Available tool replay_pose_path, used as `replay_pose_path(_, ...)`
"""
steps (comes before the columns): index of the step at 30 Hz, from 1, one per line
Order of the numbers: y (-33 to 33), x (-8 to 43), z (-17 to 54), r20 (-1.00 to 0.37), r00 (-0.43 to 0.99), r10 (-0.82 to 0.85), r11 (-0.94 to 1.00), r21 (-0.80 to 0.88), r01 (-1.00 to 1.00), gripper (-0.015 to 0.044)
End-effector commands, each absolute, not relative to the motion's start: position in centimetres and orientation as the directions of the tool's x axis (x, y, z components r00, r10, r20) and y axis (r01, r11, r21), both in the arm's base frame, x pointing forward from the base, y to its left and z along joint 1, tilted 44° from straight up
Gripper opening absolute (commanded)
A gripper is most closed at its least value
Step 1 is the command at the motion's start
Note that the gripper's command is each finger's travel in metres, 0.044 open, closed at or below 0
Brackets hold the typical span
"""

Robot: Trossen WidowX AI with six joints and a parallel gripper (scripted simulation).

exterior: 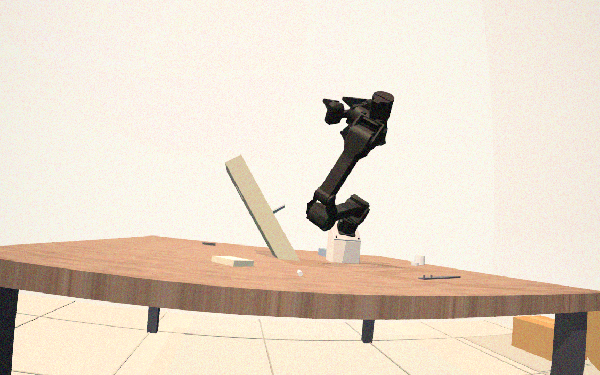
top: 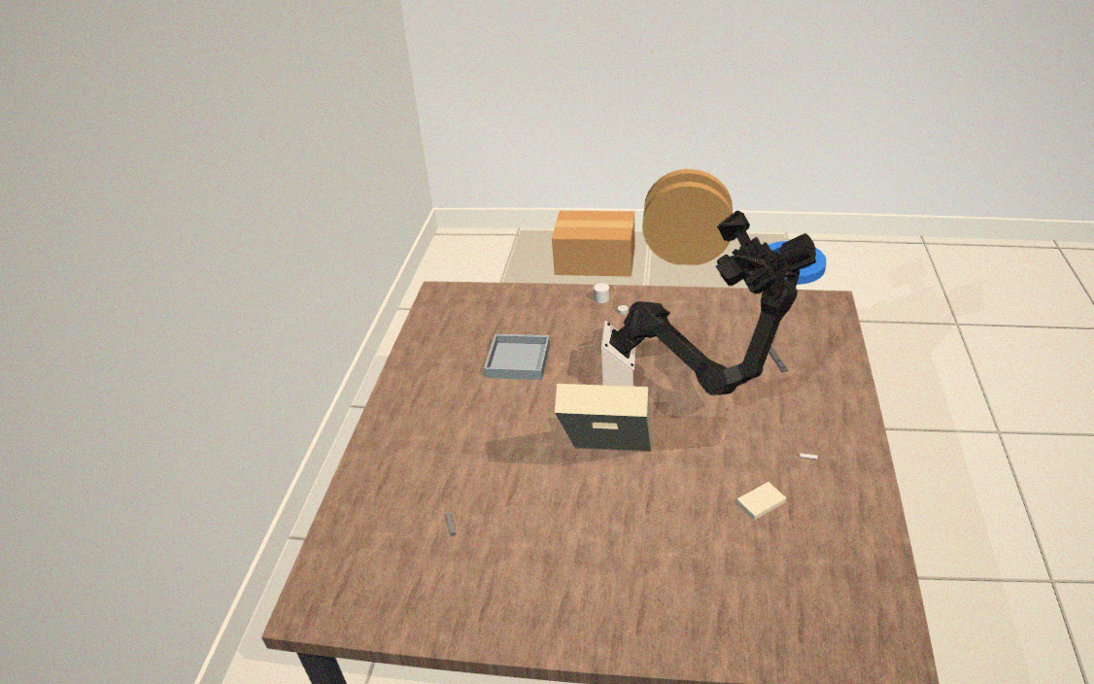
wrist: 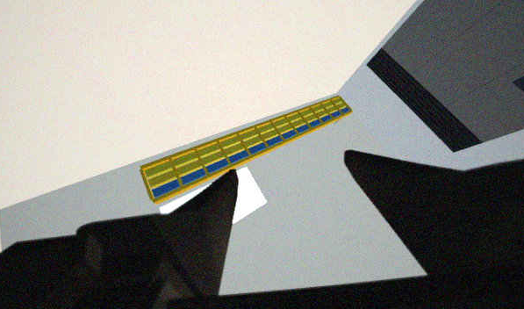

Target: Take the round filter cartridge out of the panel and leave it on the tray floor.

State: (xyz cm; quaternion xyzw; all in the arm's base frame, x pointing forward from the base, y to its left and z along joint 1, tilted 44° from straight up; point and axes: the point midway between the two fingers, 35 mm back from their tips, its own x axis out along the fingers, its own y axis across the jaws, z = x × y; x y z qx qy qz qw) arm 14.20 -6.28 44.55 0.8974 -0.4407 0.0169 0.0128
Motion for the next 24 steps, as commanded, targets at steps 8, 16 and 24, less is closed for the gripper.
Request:
replay_pose_path(8,-11.8,10.2,43.6,-0.004,0.730,-0.684,-0.531,-0.683,-0.501,0.0190)
replay_pose_path(16,-17.8,11.6,39.1,-0.093,0.869,-0.486,0.057,-0.996,-0.075,0.0090)
replay_pose_path(24,-20.5,15.8,33.1,-0.188,0.942,-0.278,0.611,-0.792,0.022,0.0090)
